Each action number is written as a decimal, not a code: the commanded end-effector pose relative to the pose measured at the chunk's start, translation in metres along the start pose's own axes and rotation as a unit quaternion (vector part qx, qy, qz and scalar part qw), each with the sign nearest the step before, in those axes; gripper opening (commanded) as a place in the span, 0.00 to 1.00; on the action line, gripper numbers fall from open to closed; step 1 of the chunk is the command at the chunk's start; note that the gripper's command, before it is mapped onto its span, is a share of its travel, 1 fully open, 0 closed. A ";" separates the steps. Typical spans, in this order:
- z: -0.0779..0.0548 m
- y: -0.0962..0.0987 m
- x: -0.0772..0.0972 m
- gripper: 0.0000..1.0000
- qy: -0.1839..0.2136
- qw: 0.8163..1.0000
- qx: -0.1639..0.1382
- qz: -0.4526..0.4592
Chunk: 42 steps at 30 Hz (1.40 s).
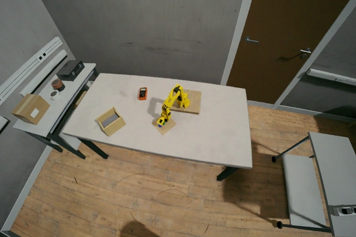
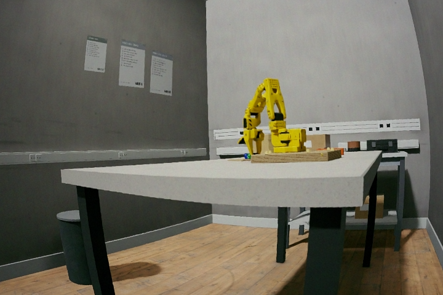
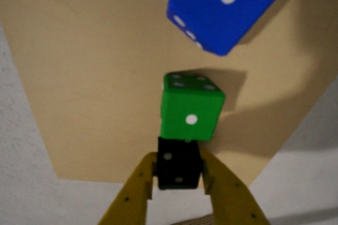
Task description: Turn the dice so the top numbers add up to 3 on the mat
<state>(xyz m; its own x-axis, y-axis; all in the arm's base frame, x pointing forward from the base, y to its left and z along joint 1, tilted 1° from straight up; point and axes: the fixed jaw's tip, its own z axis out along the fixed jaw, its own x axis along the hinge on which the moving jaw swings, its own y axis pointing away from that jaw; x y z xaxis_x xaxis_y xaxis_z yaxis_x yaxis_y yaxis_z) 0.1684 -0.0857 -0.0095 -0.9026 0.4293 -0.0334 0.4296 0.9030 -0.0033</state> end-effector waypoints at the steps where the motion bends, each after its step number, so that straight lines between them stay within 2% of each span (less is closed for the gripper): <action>1: 0.005 0.000 0.005 0.13 0.013 1.000 -0.001 0.003; 18: 0.005 0.000 0.005 0.28 0.013 1.000 -0.001 0.003; 31: 0.004 0.000 0.005 0.29 0.013 1.000 -0.001 0.003; 36: -0.005 0.000 0.003 0.29 0.013 1.000 -0.001 0.003; 42: -0.024 0.000 0.001 0.29 0.013 1.000 -0.001 0.003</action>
<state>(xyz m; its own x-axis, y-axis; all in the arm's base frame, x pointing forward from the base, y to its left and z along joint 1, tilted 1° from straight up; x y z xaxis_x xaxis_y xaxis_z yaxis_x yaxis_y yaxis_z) 0.1641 -0.0833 0.0014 -0.9030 0.4296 0.0080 0.4296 0.9030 -0.0006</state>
